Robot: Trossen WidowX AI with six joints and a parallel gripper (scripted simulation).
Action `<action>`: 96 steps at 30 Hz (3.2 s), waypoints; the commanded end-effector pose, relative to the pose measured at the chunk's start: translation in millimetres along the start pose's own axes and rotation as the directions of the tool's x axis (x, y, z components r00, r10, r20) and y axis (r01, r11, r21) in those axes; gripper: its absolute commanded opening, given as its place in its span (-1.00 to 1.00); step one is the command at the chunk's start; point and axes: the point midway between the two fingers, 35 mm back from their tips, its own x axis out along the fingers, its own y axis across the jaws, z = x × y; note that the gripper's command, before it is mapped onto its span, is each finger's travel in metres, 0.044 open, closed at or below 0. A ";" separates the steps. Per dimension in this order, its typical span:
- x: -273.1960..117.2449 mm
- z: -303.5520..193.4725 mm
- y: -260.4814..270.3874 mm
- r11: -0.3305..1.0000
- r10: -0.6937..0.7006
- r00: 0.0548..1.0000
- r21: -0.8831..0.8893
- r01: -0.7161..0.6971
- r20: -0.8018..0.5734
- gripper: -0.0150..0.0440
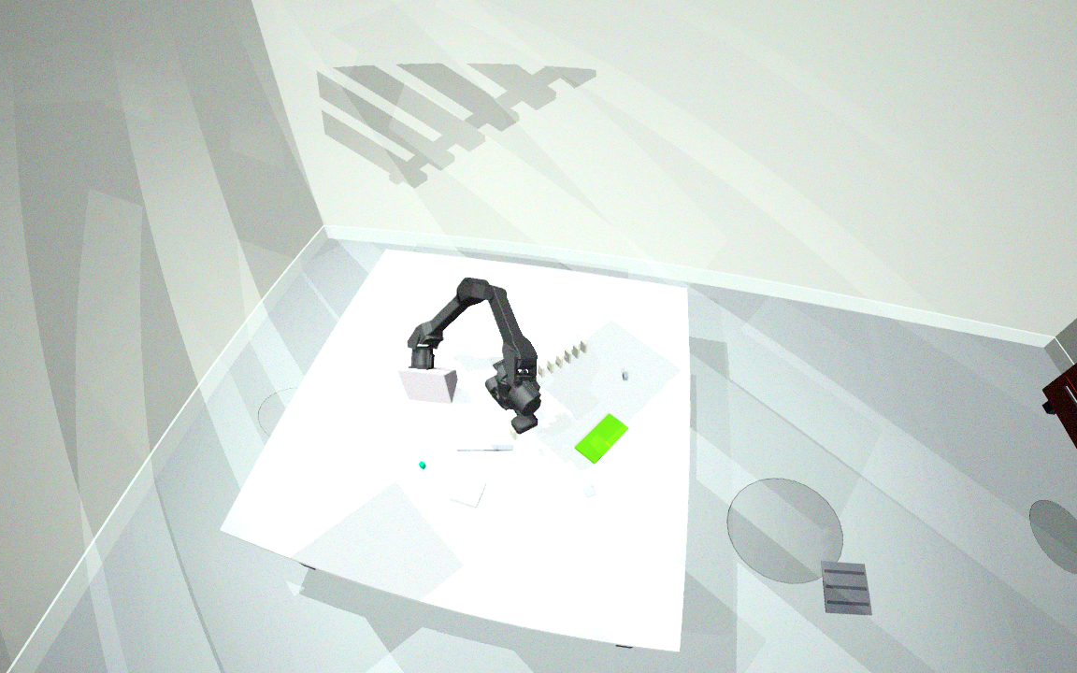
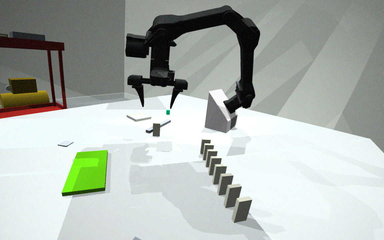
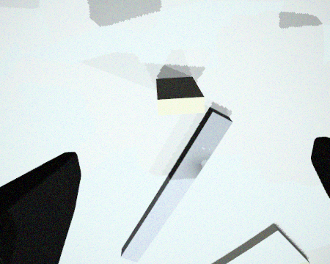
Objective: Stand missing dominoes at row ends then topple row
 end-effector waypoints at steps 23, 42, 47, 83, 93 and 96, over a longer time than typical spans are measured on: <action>80.5 1.2 2.9 1.000 0.016 1.000 -0.004 -0.016 0.013 1.00; 80.5 1.2 2.9 1.000 0.016 1.000 -0.004 -0.016 0.013 -0.13; 69.7 1.9 0.3 1.000 0.014 1.000 -0.004 -0.014 0.011 -0.13; -58.8 86.5 149.3 1.000 0.021 1.000 0.002 -0.021 0.012 -0.13; -11.5 90.5 143.3 1.000 0.014 1.000 0.003 -0.014 0.009 -0.13; 3.6 91.2 143.1 1.000 0.013 1.000 0.003 -0.013 0.009 -0.13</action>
